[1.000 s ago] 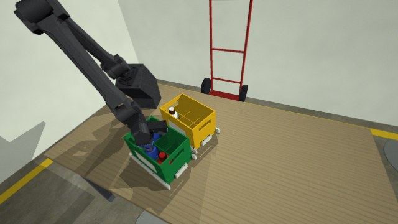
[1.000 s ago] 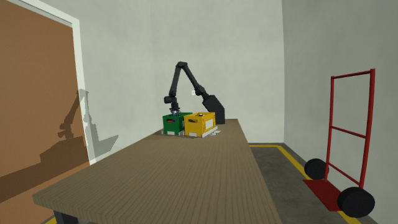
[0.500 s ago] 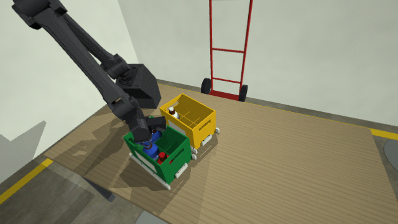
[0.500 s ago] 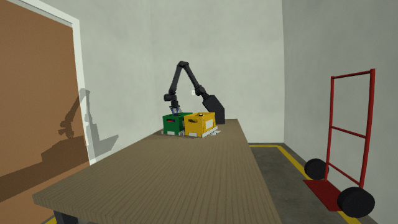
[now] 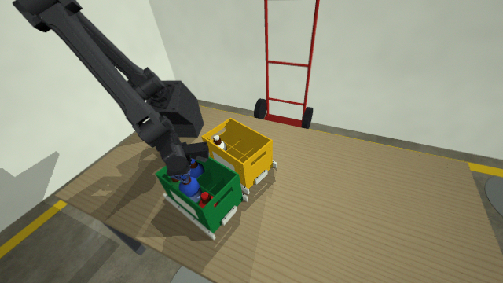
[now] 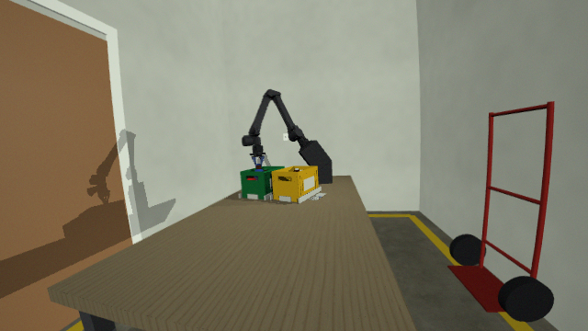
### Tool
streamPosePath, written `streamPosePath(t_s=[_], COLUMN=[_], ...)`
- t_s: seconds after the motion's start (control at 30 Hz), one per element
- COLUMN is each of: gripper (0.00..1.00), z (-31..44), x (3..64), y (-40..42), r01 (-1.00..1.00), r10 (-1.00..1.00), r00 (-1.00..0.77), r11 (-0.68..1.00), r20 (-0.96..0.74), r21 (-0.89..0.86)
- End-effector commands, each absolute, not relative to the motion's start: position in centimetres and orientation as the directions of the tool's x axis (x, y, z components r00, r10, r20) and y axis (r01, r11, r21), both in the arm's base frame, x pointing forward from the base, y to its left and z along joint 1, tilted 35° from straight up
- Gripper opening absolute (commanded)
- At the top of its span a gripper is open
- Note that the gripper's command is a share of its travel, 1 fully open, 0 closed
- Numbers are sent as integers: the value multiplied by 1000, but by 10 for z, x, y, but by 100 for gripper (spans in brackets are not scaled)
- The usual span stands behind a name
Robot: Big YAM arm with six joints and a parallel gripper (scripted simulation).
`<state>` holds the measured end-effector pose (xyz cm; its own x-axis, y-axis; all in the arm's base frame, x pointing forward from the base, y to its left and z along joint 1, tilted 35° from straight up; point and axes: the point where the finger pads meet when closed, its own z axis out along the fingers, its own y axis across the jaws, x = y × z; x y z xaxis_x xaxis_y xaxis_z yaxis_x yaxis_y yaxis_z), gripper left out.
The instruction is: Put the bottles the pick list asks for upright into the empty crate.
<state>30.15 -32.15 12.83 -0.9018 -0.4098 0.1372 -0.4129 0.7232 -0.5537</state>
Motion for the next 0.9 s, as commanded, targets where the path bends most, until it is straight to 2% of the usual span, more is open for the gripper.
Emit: streamPosePath(t_s=[0.0, 0.87], gripper=[0, 0], z=[162, 197], x=[313, 308], y=[-321, -297], r01=[-390, -388], r10=[-409, -409], r00=[-906, -906], r11=[700, 700], r20=[112, 108], r21=[-598, -600])
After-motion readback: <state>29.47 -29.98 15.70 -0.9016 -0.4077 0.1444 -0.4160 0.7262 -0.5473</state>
